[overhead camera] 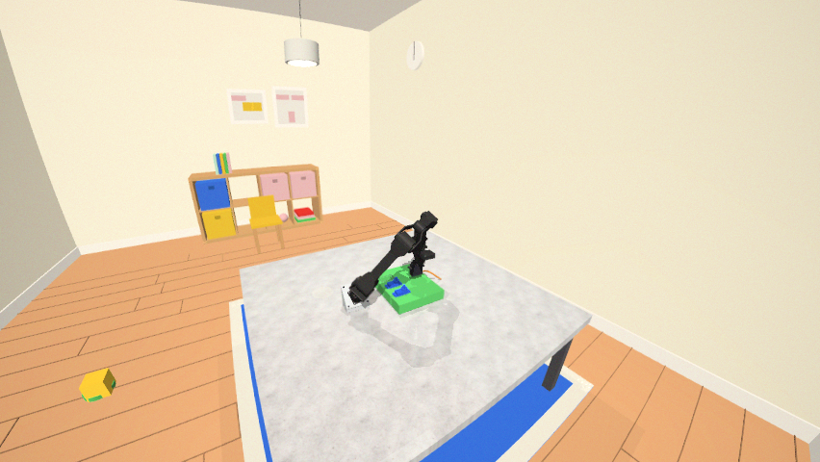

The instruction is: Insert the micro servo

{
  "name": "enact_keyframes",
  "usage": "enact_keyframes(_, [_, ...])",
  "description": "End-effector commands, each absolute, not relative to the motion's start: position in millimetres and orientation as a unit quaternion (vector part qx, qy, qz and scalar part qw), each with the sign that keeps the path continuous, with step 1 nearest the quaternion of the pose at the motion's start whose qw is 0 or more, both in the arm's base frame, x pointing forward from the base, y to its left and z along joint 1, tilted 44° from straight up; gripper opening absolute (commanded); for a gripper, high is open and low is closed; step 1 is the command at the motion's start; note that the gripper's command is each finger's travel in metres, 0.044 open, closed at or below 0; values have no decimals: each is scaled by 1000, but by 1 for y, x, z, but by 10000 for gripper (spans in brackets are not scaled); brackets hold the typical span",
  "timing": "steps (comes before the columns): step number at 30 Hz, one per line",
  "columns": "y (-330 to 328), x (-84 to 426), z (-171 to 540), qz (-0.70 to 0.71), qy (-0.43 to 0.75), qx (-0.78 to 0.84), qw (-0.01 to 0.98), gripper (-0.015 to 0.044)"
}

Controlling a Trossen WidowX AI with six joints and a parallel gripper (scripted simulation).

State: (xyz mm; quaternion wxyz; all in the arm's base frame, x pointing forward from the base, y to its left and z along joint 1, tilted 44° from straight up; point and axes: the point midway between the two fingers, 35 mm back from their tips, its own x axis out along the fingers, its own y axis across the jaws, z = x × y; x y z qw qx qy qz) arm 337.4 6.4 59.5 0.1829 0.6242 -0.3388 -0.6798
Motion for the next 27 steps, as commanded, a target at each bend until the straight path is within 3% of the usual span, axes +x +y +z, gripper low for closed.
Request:
enact_keyframes(1, [9, 326, 61, -679, -338, 626, 181, 0])
enact_keyframes(10, [14, 295, 63, -680, -338, 625, 181, 0])
enact_keyframes(27, [69, 305, 11, -680, -337, 626, 180, 0])
